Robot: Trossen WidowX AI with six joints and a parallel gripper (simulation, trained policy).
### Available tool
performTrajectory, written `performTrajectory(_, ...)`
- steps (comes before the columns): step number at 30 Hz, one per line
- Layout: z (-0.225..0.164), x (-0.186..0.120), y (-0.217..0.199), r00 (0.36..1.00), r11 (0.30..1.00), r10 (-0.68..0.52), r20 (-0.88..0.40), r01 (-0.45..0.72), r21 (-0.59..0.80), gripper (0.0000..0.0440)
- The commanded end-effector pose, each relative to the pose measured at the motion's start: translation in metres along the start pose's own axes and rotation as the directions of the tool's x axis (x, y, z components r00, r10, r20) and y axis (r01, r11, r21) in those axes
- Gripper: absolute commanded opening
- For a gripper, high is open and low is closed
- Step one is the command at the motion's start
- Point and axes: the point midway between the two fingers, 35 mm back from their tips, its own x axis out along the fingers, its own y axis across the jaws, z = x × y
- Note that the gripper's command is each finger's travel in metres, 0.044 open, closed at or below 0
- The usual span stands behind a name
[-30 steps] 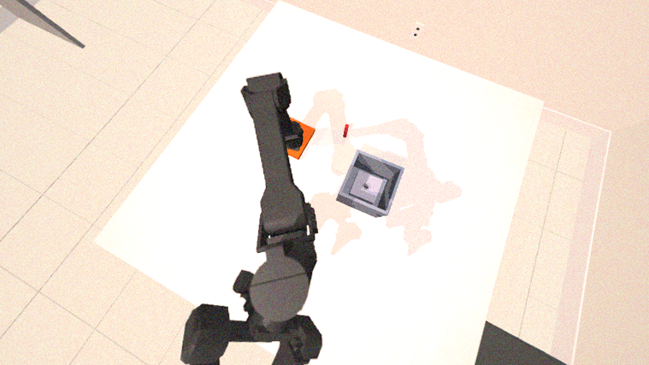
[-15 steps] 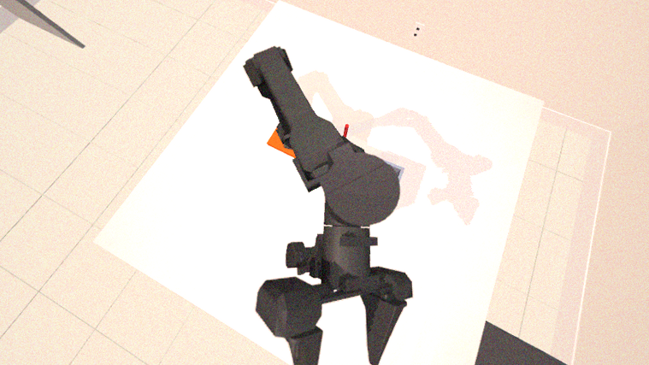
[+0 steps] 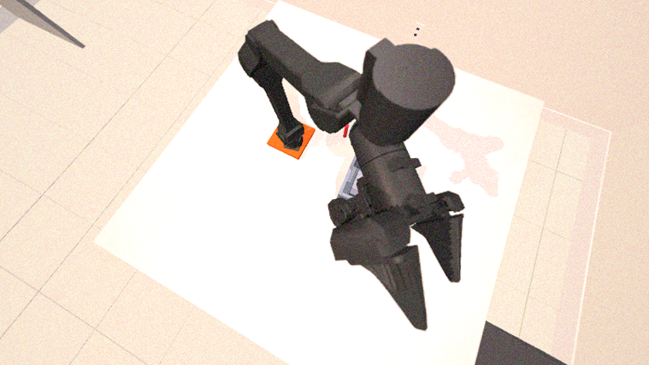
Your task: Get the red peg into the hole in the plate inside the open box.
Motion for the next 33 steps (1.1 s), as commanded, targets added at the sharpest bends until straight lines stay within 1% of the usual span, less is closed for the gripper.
performTrajectory(1, -0.012, -0.016, -0.021, 0.995, 0.996, -0.089, -0.037, 0.088, -0.019, 0.0440)
performTrajectory(10, -0.026, -0.050, -0.066, 0.960, 0.963, -0.268, -0.080, 0.263, -0.062, 0.0439)
performTrajectory(18, -0.028, -0.083, -0.105, 0.899, 0.901, -0.428, -0.092, 0.416, -0.124, 0.0440)
performTrajectory(26, -0.025, -0.120, -0.144, 0.809, 0.804, -0.581, -0.087, 0.554, -0.214, 0.0440)
performTrajectory(33, -0.019, -0.154, -0.175, 0.708, 0.689, -0.703, -0.070, 0.654, -0.311, 0.0440)
